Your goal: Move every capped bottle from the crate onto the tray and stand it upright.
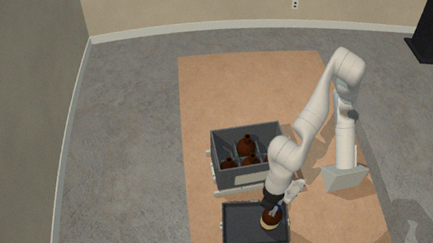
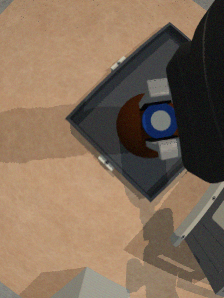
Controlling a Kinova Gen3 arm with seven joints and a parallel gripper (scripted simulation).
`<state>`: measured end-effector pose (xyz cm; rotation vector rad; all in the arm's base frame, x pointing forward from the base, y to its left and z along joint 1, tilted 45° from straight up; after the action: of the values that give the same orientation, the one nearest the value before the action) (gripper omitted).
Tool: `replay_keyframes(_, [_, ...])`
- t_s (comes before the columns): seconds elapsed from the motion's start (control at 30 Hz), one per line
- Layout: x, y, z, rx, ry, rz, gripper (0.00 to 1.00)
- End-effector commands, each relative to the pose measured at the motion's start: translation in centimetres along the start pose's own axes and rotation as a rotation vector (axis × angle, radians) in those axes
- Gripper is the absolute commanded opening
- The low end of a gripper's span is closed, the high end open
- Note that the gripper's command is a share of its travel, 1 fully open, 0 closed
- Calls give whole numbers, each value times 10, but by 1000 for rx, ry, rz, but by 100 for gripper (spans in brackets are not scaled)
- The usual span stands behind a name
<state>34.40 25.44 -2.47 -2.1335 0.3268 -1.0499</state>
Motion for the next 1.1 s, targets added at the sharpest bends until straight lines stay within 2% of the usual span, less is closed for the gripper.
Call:
replay_keyframes(0.0, [-2,5,-1,-3,-1,3,0])
replay_keyframes(0.13, [0,1,0,1,-1,1,0])
replay_keyframes(0.6, [-2,10,-1,-4,-1,4,0])
replay_keyframes(0.7, [0,6,0,1,-1,1,0])
replay_keyframes(1.07, [-1,10,-1,-3,-1,3,0])
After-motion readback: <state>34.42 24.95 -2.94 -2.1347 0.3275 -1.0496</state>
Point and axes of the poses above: the point where the finger pads meet when closed, its own y axis out along the fingers, its own z axis across the jaws, x = y × z, the point moved 5 cm from there along -y, back along the fingers, and after that the axes turned 13 degrees about y, right-handed, at the moved point
